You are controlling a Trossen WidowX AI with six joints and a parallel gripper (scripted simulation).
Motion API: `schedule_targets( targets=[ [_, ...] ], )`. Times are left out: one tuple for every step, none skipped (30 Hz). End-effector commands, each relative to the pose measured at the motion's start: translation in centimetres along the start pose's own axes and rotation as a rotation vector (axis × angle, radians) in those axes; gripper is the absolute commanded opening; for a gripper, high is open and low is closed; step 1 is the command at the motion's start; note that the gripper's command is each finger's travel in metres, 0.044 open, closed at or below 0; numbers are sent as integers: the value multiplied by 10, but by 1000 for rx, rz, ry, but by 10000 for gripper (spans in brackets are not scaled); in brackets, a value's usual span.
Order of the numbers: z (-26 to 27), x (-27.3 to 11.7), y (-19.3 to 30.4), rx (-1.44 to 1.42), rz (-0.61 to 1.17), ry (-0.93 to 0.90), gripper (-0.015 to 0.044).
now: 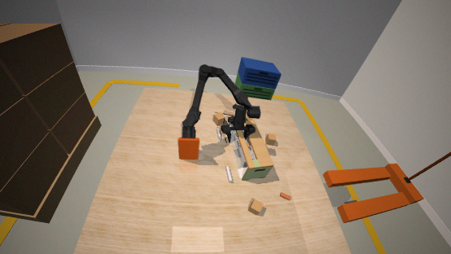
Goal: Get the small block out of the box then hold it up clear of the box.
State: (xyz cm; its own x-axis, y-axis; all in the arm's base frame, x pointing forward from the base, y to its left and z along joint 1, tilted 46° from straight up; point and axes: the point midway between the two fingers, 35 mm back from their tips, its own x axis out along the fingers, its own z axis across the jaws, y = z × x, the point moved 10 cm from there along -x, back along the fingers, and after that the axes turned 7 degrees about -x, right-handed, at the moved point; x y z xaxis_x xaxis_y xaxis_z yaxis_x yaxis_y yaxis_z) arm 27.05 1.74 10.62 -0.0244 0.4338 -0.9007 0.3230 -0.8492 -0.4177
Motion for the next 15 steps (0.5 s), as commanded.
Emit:
schedule_targets(
  targets=[
    [0,-1,1,1,0,1,400],
    [0,-1,1,1,0,1,400],
    [0,0,1,1,0,1,400],
    [0,0,3,1,0,1,400],
    [0,1,5,1,1,1,400],
    [1,2,7,0,1,1,400],
    [1,3,10,0,1,0,400],
    [2,4,13,0,1,0,400],
    [2,5,15,0,1,0,400],
    [2,6,17,0,1,0,400],
    [3,7,20,0,1,0,400],
    [3,8,22,0,1,0,400],
    [3,9,24,0,1,0,400],
    [3,10,27,0,1,0,400],
    [4,10,29,0,1,0,400]
  ],
)
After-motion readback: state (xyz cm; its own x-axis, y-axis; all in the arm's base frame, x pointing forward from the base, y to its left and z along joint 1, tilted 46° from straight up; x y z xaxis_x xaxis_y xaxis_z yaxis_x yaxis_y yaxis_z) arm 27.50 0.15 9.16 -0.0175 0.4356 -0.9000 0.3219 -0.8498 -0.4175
